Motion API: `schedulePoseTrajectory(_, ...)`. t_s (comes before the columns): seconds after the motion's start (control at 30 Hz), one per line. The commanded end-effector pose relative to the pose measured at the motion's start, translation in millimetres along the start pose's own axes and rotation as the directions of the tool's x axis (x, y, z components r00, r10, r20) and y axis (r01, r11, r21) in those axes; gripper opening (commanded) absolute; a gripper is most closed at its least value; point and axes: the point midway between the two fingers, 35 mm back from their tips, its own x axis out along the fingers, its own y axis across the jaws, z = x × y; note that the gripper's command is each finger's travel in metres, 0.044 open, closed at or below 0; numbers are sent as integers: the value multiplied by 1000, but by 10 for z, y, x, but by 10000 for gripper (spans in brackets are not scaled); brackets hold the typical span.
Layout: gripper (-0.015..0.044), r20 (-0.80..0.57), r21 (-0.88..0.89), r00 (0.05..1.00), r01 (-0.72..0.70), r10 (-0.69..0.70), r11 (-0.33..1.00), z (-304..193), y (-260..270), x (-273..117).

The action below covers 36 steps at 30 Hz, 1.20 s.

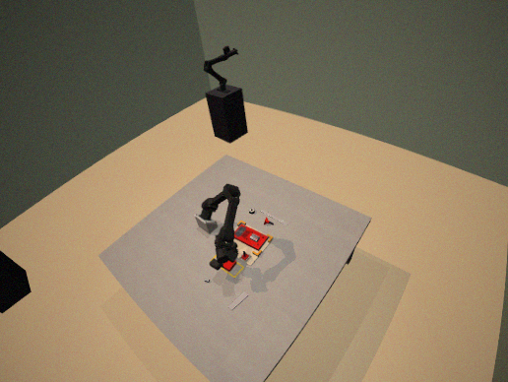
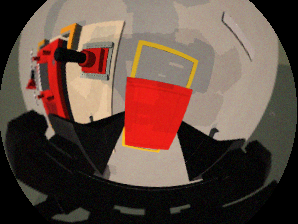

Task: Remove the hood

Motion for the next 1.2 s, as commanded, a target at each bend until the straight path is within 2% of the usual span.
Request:
schedulePoseTrajectory(0.0,0,5,5,1000,-3,3,1000,4,1,20)
schedulePoseTrajectory(0.1,0,5,5,1000,-3,3,1000,4,2,34)
schedulePoseTrajectory(0.67,440,0,0,1000,0,0,1000,-1,-1,18)
schedulePoseTrajectory(0.77,440,1,1,1000,0,0,1000,8,-10,-102)
schedulePoseTrajectory(0.97,440,6,1,1000,-5,5,1000,-7,-14,-673)
schedulePoseTrajectory(1.17,440,7,1,1000,-6,6,1000,-9,-12,-697)
